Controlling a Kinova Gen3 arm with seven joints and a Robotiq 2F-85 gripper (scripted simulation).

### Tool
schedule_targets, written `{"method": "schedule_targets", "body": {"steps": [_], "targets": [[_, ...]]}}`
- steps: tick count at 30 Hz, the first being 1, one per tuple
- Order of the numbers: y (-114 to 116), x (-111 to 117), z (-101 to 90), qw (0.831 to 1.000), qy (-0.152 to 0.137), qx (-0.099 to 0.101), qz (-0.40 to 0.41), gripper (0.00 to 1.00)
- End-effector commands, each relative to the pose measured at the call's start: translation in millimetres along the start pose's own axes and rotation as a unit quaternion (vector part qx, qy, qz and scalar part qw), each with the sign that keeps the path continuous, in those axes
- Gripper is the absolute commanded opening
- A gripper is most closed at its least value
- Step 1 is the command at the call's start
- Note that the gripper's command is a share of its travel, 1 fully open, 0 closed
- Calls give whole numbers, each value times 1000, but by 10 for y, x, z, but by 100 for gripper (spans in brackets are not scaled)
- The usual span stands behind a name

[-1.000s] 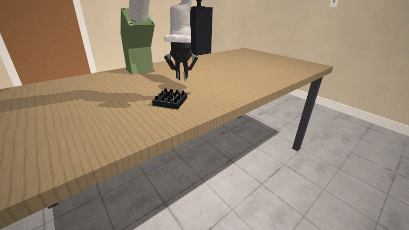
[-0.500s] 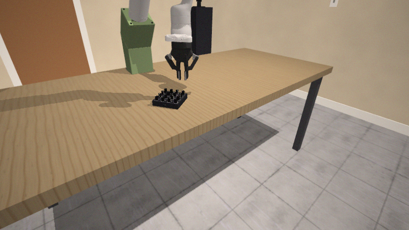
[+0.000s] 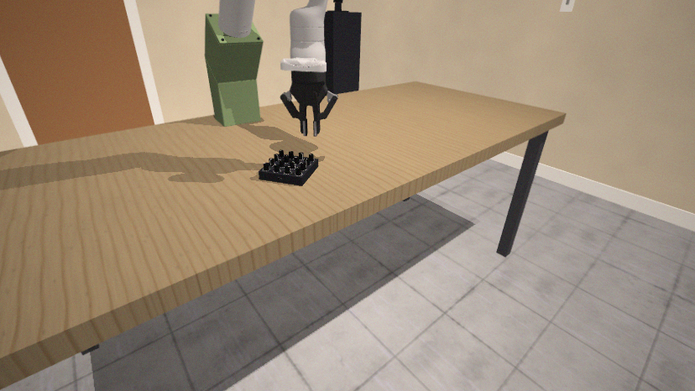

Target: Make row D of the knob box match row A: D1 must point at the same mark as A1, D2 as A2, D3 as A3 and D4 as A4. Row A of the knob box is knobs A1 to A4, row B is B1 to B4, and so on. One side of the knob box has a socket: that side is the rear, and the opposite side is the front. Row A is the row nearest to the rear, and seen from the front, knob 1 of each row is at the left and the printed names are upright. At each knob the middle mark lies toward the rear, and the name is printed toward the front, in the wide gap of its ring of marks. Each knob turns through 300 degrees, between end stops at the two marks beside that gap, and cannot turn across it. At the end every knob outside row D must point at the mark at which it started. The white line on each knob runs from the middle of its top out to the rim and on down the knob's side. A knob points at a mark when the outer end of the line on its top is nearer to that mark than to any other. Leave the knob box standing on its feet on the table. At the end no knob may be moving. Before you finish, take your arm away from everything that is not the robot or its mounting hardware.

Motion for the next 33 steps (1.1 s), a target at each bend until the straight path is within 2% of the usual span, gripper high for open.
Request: {"method": "schedule_targets", "body": {"steps": [1, 19, 33], "targets": [[-2, 2, -3, 1000, 0, 0, 0, 19], [-2, 2, 4, 1000, 0, 0, 0, 19], [-1, 1, 82, 1000, 1, 1, 0, 19]]}}
Point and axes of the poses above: the point where the finger pads meet when closed, its own z axis out along the fingers, its own y axis across the jaws, x = y × z, the point moved 9 cm from there along -z, back along the fingers
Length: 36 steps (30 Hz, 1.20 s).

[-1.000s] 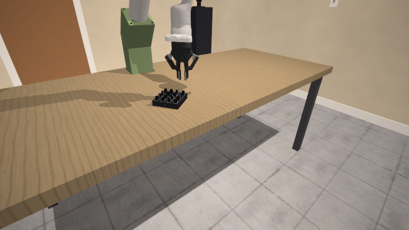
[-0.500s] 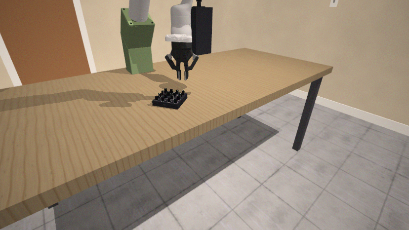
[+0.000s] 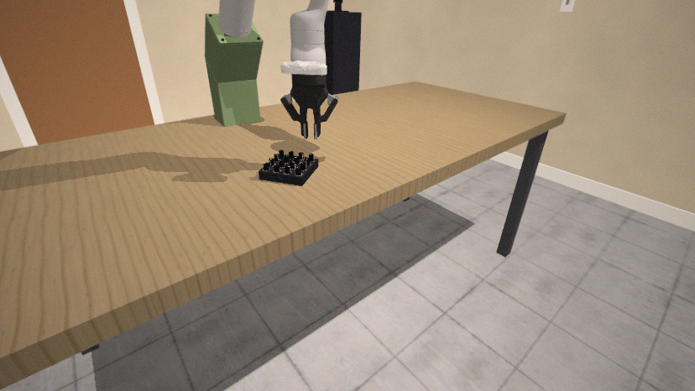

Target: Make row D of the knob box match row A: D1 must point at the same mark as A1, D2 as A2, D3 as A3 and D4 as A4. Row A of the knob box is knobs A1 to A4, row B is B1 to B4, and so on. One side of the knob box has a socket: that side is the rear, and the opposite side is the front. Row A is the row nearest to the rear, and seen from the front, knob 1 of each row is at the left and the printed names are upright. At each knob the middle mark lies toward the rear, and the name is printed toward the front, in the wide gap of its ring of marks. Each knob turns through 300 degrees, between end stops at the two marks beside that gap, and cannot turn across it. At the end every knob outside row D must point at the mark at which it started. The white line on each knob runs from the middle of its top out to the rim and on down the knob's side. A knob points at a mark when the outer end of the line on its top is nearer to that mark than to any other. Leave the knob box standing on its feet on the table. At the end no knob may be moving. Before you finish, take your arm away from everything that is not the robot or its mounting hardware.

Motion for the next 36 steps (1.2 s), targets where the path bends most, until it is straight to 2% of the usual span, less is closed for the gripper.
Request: {"method": "schedule_targets", "body": {"steps": [1, 25, 36], "targets": [[9, -6, 32, 1000, -1, -1, 0, 19], [11, -7, 309, 1000, -1, -1, 0, 19], [12, -7, 367, 1000, -1, -1, 0, 19]]}}
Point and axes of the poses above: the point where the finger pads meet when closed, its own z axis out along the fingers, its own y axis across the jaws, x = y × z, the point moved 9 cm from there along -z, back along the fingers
